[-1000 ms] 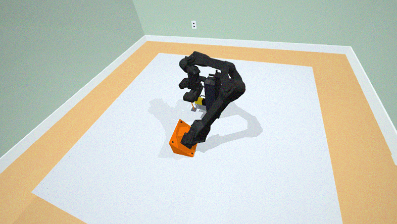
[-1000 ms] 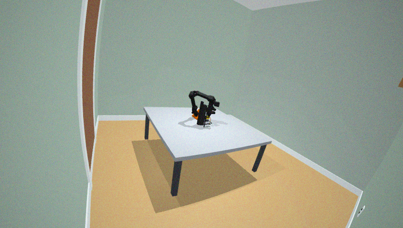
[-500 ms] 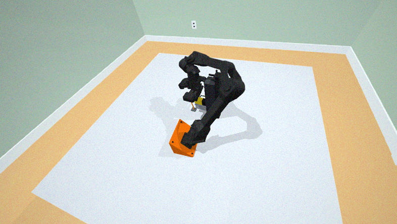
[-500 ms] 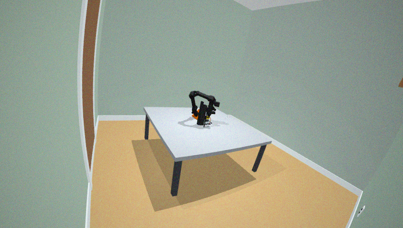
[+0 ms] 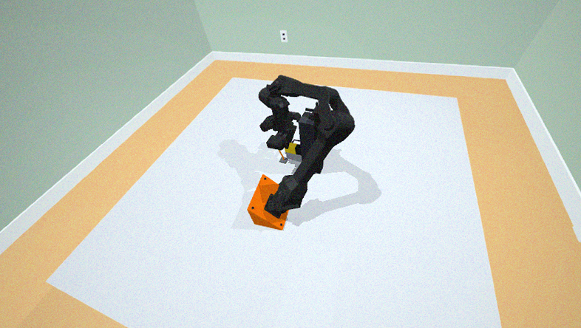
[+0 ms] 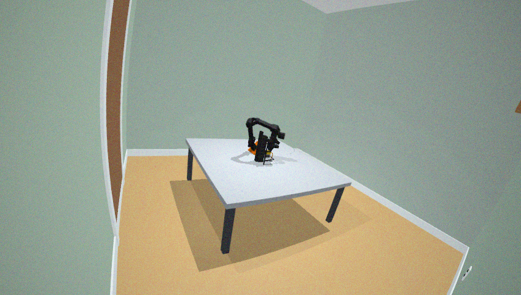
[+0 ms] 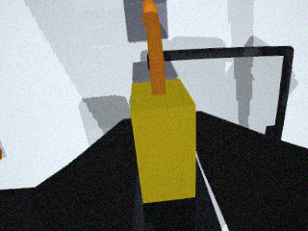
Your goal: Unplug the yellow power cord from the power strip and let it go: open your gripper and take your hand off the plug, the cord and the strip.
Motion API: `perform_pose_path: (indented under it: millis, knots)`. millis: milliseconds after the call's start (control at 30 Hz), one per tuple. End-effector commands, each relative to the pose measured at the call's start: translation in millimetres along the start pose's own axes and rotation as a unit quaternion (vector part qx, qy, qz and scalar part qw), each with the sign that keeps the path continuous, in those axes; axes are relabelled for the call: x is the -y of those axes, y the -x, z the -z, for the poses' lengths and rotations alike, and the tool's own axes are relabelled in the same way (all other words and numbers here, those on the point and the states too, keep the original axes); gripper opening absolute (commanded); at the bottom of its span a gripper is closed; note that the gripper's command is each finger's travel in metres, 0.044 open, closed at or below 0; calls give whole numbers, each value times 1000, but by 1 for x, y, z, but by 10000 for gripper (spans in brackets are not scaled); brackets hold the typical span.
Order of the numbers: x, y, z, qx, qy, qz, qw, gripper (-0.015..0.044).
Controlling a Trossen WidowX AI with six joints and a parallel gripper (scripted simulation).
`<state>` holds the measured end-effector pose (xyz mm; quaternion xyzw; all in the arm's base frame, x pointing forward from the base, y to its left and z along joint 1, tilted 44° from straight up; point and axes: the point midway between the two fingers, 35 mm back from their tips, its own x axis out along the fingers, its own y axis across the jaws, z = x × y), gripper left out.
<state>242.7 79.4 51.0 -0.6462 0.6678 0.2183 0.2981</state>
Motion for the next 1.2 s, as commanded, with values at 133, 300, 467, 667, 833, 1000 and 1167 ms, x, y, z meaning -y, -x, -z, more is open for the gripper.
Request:
perform_pose_path:
  millis: [133,300,467,667,833,1000,1167]
  knots:
    - [1,11,-36,35,-4,5,999,0]
    - [1,13,-44,36,-4,5,999,0]
    - [0,13,-48,35,-3,6,999,26]
    - [1,9,-41,34,-3,6,999,184]
    - [1,9,-41,34,-3,6,999,315]
    - [2,13,-51,35,-3,6,999,440]
    - [1,24,-92,36,-3,6,999,440]
